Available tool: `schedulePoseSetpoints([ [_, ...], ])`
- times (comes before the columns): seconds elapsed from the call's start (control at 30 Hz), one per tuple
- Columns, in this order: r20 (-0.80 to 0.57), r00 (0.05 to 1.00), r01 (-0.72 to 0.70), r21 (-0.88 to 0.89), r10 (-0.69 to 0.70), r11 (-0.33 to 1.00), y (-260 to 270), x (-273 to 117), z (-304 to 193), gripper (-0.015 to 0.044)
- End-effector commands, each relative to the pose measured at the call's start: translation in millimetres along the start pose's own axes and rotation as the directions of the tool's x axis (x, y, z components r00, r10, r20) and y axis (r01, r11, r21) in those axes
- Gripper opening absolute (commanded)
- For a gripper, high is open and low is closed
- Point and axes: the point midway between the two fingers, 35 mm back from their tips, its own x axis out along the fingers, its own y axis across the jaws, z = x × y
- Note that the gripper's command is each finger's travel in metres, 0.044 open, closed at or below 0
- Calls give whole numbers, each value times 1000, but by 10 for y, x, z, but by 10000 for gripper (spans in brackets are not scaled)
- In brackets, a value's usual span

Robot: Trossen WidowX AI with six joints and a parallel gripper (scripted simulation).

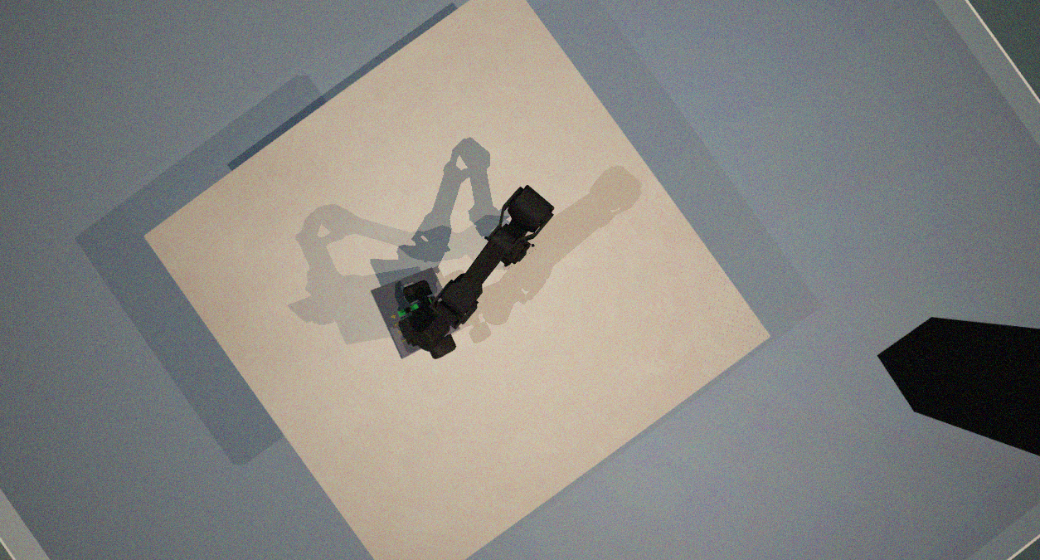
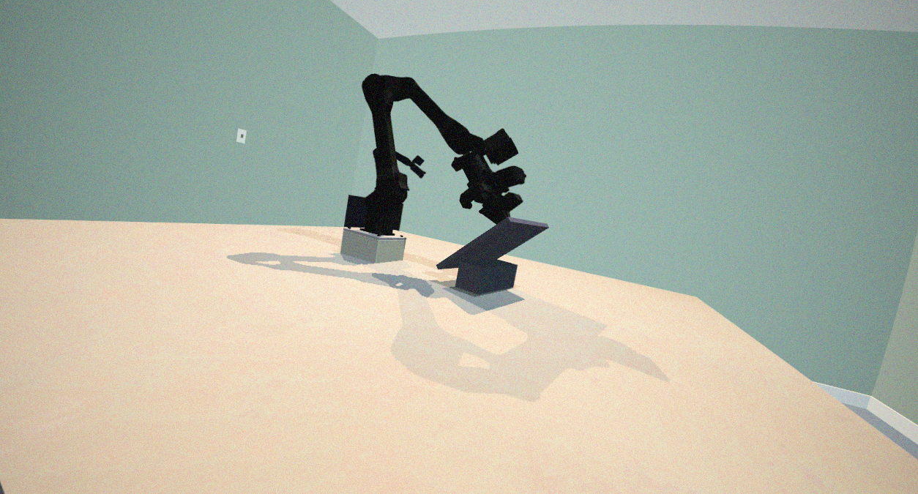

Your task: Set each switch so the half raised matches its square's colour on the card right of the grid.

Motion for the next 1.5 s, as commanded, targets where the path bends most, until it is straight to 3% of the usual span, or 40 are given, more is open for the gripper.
schedulePoseSetpoints([
  [0.0,0,1000,-3,-4,3,1000,5,12,0,0],
  [0.4,1,1000,0,0,0,1000,2,-3,7,0],
  [0.63,-29,1000,-3,-4,3,1000,4,-626,24,0],
  [0.97,-29,1000,-1,-5,1,1000,-218,-625,26,0],
  [1.13,-3,1000,-1,-5,1,1000,-217,-294,11,0],
  [1.47,-1,1000,-1,-5,1,1000,-219,-177,4,0],
])
